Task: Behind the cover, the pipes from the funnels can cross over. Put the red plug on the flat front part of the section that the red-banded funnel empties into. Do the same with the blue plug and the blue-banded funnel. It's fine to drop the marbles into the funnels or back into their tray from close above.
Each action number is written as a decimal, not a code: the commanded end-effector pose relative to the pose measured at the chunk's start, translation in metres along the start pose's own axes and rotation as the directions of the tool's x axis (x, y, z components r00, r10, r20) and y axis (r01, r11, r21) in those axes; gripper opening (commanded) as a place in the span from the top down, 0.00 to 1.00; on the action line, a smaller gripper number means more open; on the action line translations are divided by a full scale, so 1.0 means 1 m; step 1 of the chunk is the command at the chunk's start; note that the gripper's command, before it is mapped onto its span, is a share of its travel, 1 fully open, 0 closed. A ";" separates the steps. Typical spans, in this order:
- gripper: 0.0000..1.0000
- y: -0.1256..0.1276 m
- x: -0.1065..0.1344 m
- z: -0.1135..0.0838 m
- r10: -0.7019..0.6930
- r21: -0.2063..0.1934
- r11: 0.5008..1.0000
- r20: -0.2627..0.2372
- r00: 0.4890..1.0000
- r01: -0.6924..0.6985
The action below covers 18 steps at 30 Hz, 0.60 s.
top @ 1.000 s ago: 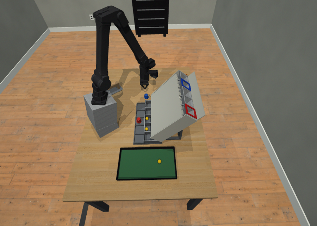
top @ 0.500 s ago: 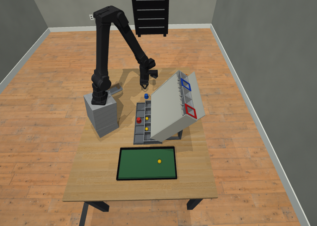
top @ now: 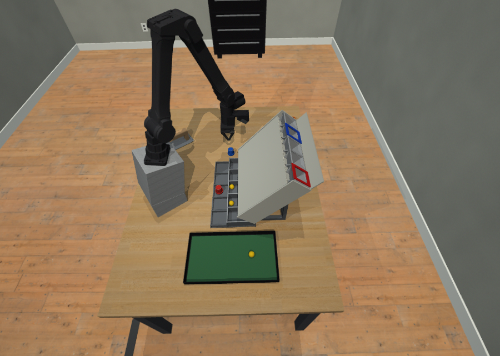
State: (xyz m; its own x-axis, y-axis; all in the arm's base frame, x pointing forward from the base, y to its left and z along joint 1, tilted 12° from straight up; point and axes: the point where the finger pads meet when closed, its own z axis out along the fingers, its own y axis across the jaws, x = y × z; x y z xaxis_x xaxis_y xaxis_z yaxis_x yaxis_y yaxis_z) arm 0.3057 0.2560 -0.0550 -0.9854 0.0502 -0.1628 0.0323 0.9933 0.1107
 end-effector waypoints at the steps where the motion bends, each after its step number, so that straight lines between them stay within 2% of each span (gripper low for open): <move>1: 0.37 0.009 -0.007 -0.006 0.008 -0.014 1.000 0.012 1.000 -0.008; 8: 0.37 0.012 -0.012 0.010 0.008 -0.020 1.000 0.019 1.000 -0.008; 14: 0.37 0.009 -0.013 0.041 0.009 -0.016 1.000 0.016 1.000 -0.008; 16: 0.37 0.009 -0.013 0.041 0.009 -0.016 1.000 0.016 1.000 -0.008; 18: 0.37 0.008 -0.013 0.053 0.008 -0.015 1.000 0.016 1.000 -0.008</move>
State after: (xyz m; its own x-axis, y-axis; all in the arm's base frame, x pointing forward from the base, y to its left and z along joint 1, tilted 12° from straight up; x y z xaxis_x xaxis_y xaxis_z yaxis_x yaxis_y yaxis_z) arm 0.3101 0.2597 -0.1006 -0.9873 0.0490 -0.1514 0.0340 0.9944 0.1005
